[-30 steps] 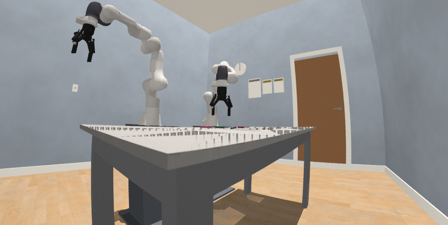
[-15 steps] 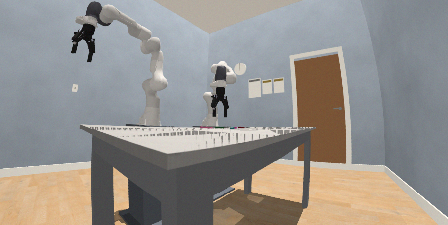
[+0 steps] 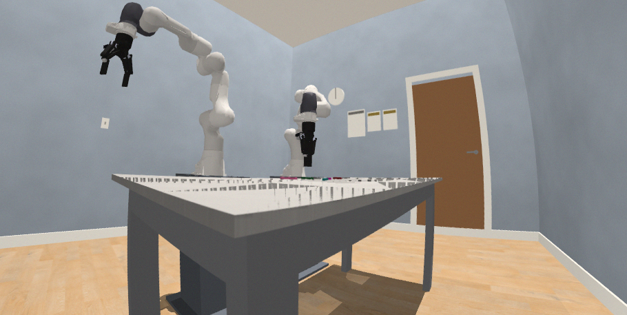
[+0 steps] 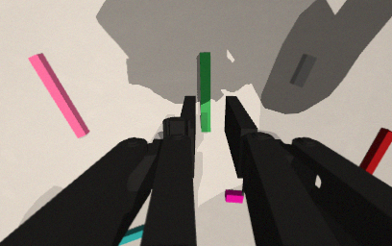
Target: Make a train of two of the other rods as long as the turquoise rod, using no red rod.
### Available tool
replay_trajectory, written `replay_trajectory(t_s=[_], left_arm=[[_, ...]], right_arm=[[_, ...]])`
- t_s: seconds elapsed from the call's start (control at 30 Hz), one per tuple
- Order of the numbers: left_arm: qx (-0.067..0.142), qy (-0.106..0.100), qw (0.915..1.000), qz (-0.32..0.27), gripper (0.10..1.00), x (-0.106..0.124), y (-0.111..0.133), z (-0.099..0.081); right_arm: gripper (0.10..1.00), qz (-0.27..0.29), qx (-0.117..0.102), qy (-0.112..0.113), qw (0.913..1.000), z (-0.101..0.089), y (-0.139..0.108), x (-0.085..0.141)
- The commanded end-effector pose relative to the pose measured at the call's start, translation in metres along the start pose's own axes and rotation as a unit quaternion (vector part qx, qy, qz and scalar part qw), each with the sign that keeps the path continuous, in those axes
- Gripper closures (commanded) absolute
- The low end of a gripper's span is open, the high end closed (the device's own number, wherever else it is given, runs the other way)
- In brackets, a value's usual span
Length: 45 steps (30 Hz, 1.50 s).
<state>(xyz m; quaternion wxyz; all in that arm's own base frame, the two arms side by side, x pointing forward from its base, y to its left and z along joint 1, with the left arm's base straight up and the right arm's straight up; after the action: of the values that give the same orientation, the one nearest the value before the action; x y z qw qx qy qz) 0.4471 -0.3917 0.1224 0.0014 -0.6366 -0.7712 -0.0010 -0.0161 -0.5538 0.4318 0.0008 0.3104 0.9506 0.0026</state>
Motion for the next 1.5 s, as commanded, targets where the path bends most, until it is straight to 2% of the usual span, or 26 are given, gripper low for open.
replay_trajectory(t_s=[0.0, 0.87, 1.47], left_arm=[[0.0, -0.002, 0.9999, -0.012, 0.867, -0.001, 0.0, -0.001], [0.0, -0.002, 0.9999, -0.012, 0.867, -0.001, 0.0, 0.001], [0.0, -0.002, 0.9999, -0.012, 0.867, -0.001, -0.001, 0.018]], right_arm=[[0.098, -0.003, 0.003, 0.0, 1.0, -0.001, -0.001, 0.001], [0.098, -0.003, 0.003, 0.0, 1.0, -0.001, -0.001, 0.001], [0.098, -0.003, 0.003, 0.0, 1.0, -0.001, -0.001, 0.001]])
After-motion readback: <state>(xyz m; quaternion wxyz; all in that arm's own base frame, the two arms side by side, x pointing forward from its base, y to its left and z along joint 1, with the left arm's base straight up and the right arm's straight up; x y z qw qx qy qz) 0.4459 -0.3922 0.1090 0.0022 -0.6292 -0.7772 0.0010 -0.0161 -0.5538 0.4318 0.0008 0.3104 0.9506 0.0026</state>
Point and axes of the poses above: on each arm, the point where the finger pads meet when closed, its own z axis out along the fingers, its own x axis across the jaws, y = z × x, the point moved 2 cm from there along -z, back along the fingers, and after that the axes turned 11 degrees about -z, right-handed, at the moved point
